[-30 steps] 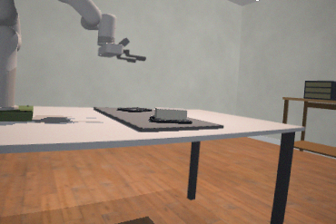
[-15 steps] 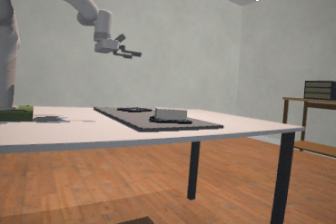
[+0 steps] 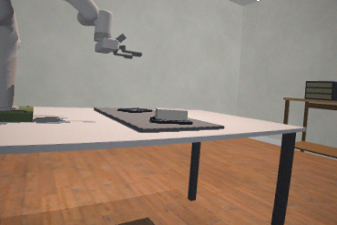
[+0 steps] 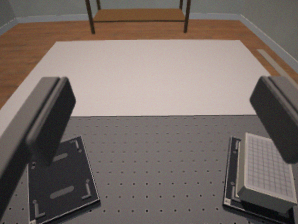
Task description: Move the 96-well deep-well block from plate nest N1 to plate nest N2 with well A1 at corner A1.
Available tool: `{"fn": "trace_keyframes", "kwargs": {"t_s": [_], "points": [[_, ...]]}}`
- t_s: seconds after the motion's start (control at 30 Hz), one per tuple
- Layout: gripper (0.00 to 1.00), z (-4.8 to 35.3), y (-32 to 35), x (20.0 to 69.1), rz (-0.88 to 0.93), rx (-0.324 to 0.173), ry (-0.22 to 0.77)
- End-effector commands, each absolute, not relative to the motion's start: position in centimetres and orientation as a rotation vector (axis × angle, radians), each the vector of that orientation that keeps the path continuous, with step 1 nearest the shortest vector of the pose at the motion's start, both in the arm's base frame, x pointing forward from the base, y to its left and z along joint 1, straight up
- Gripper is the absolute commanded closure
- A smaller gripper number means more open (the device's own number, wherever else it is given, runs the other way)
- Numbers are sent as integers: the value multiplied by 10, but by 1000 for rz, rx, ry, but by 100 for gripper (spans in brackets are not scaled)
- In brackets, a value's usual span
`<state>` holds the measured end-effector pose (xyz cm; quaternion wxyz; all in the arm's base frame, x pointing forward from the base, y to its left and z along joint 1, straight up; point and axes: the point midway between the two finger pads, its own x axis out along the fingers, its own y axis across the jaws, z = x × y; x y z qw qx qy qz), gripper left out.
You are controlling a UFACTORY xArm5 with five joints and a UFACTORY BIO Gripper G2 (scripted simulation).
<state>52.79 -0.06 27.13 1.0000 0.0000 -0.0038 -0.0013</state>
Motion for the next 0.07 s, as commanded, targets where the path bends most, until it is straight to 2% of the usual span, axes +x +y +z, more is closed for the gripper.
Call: {"fn": "trace_keyframes", "kwargs": {"t_s": [0.0,0.03], "points": [[63,273,-1,529,-3,-3,-12],[63,273,-1,529,-3,-3,-12]]}}
